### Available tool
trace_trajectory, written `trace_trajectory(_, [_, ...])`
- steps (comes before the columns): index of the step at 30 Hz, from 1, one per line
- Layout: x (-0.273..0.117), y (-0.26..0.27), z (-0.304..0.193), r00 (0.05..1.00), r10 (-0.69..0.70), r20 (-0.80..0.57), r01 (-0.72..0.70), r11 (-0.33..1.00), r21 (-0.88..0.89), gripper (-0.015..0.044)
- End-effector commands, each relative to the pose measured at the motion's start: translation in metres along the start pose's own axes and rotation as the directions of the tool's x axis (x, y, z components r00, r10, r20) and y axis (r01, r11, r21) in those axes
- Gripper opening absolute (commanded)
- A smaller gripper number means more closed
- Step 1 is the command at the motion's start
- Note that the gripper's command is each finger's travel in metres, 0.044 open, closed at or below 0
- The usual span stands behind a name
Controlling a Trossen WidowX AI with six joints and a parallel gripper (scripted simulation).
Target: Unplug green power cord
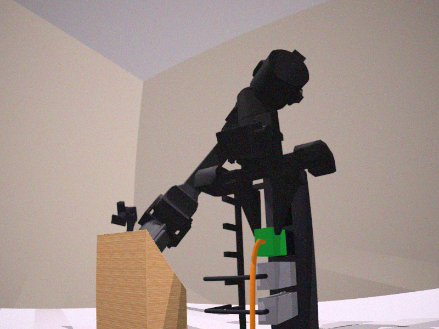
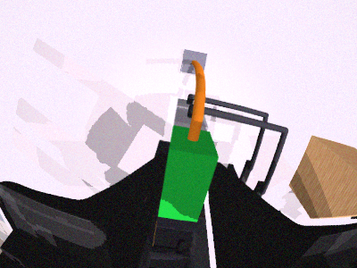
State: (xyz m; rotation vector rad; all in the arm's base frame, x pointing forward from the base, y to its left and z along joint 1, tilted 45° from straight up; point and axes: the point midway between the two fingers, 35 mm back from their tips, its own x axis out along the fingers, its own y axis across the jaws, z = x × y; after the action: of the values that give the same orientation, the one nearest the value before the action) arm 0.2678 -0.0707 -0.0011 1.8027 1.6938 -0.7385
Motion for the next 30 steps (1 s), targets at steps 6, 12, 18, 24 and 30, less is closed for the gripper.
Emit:
trace_trajectory(6, [-0.001,0.001,0.007,1.000,0.001,0.001,-0.001,1.000,-0.002,0.0000])
trace_trajectory(12, [-0.001,0.002,0.016,1.000,0.001,0.001,-0.001,1.000,-0.001,0.0000])
trace_trajectory(18, [-0.002,0.003,0.026,1.000,0.002,0.002,-0.002,1.000,0.000,0.0000])
trace_trajectory(24, [-0.004,0.003,0.036,1.000,0.002,0.002,-0.002,1.000,0.001,0.0000])
trace_trajectory(30, [-0.005,0.003,0.045,1.000,0.003,0.002,-0.003,1.000,0.002,0.0000])
